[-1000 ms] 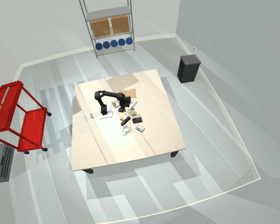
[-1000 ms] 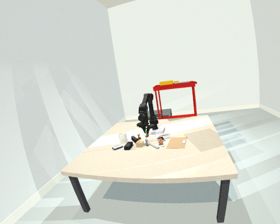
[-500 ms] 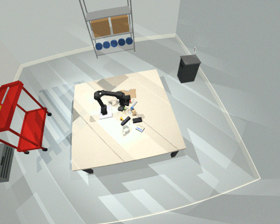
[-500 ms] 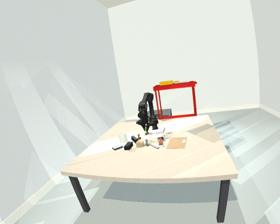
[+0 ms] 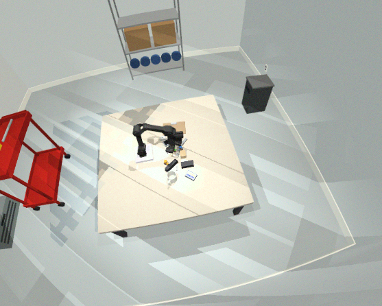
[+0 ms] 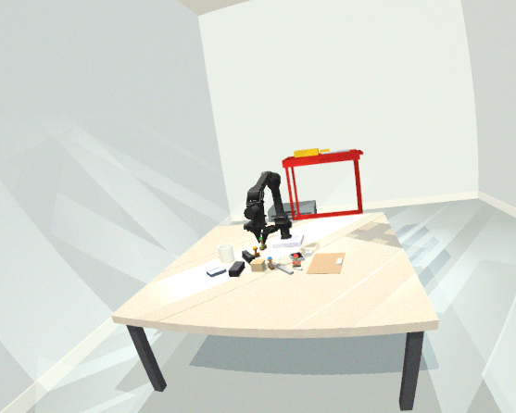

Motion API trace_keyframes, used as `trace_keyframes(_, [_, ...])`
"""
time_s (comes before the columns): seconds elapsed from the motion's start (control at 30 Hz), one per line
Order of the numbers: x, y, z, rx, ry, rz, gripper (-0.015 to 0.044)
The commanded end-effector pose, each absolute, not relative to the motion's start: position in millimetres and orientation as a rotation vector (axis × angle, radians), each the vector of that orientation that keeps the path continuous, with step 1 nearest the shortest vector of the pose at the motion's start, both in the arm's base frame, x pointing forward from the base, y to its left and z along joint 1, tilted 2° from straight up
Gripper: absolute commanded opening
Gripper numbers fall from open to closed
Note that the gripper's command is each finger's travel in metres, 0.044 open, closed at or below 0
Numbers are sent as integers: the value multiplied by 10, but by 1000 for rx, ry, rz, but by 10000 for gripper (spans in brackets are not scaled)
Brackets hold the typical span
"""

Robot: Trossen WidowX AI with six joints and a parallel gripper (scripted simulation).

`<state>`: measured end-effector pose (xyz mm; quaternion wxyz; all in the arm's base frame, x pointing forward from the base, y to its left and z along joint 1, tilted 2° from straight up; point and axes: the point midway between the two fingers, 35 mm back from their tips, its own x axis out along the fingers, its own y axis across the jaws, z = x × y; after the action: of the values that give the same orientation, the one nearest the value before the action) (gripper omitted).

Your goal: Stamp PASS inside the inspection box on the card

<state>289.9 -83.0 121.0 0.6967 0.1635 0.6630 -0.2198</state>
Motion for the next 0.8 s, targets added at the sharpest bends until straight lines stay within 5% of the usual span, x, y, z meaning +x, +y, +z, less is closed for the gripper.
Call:
trace_keyframes(0.0, [3039,-979,1228,362,1481,-490,0])
trace_keyframes(0.77, [3526,-1676,1192,359,1475,-495,0])
